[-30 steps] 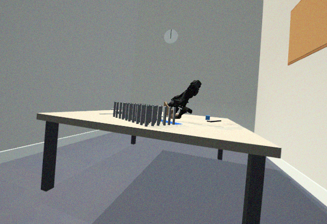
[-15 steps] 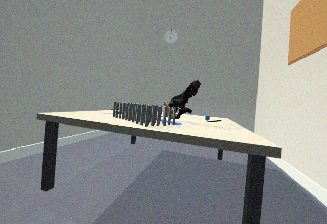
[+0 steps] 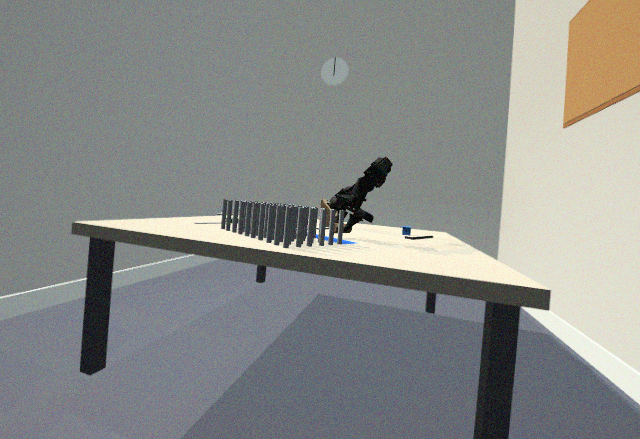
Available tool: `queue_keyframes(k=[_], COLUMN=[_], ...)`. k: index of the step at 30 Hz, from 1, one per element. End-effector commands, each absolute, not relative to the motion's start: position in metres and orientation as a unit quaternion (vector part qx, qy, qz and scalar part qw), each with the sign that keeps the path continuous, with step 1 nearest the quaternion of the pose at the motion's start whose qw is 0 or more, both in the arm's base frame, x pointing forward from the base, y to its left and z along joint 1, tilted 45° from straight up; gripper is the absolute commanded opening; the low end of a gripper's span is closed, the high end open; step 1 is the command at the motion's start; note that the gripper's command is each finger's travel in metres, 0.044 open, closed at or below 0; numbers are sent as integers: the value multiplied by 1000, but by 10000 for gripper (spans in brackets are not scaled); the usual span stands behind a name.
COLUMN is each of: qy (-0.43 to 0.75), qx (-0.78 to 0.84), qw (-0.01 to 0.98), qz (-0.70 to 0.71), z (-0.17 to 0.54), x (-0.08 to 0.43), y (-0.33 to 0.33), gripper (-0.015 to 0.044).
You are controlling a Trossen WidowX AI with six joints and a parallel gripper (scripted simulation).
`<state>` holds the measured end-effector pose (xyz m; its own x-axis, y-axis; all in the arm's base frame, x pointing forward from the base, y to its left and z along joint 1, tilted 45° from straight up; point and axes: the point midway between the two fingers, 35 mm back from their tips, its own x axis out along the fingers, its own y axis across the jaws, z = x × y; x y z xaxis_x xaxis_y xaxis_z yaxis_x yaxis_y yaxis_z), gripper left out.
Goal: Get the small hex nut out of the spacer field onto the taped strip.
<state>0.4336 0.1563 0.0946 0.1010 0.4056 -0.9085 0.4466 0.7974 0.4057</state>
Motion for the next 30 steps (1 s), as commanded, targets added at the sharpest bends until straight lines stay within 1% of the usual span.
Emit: queue_keyframes(k=[1,30], qy=[668,667], qx=[318,318], qw=[673,673], qz=[-13,-13], z=[96,91], x=[437,451], y=[154,149], gripper=[0,0])
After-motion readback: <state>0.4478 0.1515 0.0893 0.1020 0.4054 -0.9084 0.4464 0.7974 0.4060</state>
